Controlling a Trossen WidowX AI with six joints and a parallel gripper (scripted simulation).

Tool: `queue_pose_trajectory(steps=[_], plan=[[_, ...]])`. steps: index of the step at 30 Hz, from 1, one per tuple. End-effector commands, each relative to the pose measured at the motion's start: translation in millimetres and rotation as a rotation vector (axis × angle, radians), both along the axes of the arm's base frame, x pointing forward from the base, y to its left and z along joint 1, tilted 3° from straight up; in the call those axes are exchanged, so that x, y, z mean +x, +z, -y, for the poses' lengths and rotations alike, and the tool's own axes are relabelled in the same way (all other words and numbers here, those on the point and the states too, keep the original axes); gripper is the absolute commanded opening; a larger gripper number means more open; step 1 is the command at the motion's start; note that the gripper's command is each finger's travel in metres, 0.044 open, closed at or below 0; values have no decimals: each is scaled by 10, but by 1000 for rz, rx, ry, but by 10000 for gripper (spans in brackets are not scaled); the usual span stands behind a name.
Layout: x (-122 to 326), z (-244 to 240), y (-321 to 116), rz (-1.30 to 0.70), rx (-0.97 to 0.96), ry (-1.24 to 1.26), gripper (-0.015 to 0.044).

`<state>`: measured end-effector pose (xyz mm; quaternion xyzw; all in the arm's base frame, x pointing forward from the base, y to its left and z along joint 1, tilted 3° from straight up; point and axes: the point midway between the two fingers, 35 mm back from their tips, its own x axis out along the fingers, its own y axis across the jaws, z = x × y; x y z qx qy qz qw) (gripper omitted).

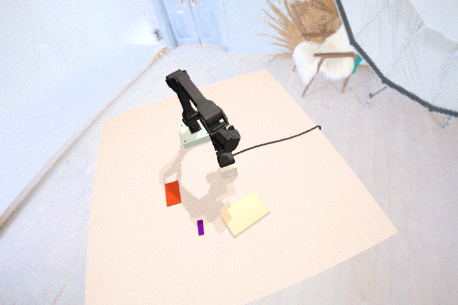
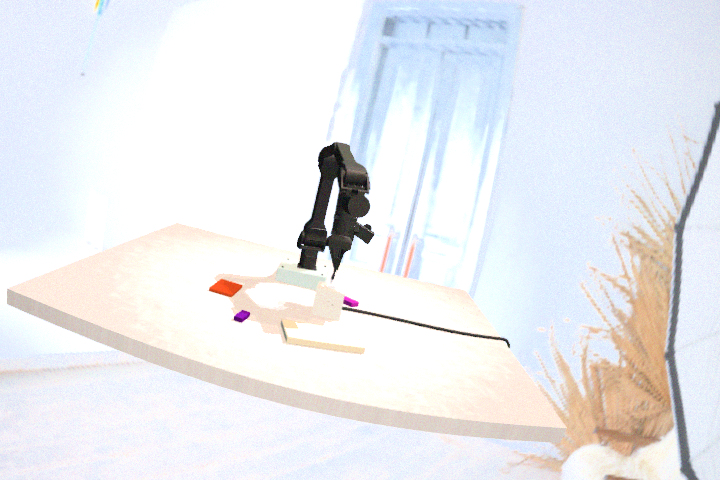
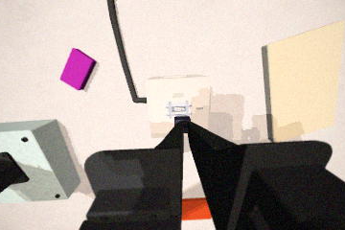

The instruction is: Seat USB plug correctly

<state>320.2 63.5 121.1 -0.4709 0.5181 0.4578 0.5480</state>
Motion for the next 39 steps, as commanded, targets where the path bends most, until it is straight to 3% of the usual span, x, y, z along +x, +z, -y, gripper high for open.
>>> queue_pose_trajectory(steps=[1,39], plan=[[-5,-9,-13,-2,8,4,0],[-5,-29,-60,1,33,15,0]])
